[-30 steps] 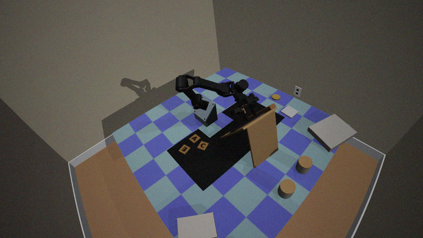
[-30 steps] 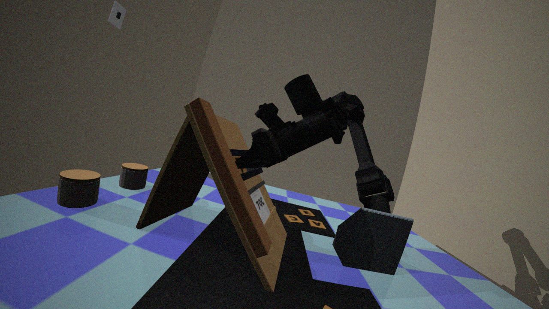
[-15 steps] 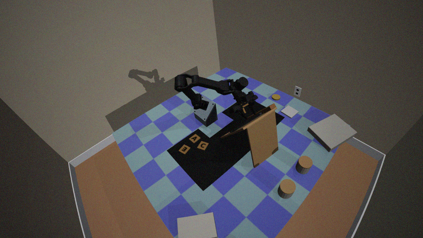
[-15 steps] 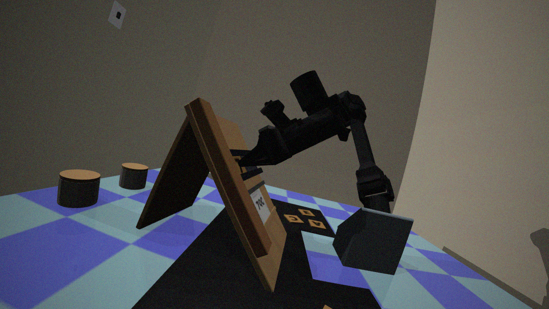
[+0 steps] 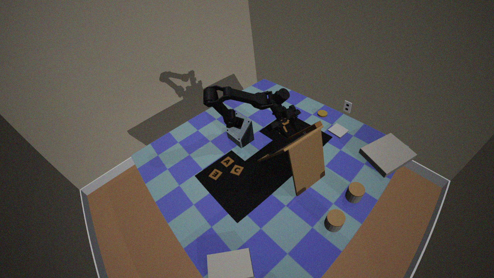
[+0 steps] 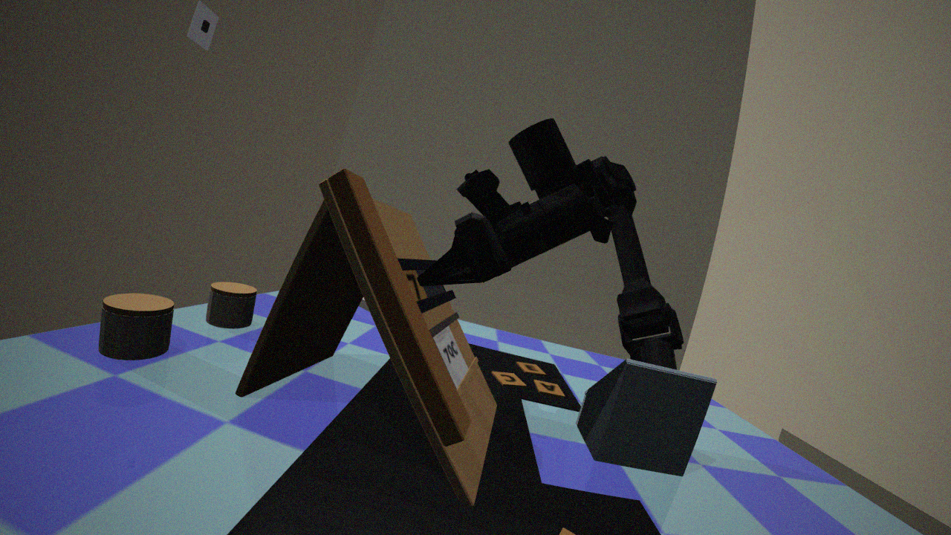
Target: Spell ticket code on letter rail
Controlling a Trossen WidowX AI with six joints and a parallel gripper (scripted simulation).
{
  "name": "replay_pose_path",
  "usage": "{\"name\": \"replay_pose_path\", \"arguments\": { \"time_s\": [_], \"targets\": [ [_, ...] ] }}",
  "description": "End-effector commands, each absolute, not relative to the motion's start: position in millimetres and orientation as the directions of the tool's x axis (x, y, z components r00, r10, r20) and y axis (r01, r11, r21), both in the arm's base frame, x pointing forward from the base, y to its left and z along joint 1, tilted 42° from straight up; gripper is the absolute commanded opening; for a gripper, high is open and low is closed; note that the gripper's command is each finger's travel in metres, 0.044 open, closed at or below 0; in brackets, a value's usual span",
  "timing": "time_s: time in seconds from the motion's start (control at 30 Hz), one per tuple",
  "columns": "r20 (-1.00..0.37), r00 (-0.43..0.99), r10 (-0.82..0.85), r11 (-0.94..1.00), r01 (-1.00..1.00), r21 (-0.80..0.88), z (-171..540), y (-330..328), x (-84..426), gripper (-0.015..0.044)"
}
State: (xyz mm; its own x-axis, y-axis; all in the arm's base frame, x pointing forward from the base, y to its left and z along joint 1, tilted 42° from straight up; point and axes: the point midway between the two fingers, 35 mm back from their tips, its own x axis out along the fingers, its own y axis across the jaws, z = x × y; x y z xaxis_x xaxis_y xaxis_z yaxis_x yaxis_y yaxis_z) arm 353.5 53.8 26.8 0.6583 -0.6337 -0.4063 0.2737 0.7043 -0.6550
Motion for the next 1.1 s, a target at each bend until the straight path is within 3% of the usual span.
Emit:
{"name": "replay_pose_path", "arguments": {
  "time_s": [0.0, 1.07],
  "targets": [
    [-0.403, 0.660, -0.634, 0.705, 0.278, -0.653, 28.3, 55.8, 351.4, 0.0295],
    [-0.404, 0.659, -0.634, 0.705, 0.278, -0.652, 31.4, 64.9, 339.8, 0.0295]
  ]
}}
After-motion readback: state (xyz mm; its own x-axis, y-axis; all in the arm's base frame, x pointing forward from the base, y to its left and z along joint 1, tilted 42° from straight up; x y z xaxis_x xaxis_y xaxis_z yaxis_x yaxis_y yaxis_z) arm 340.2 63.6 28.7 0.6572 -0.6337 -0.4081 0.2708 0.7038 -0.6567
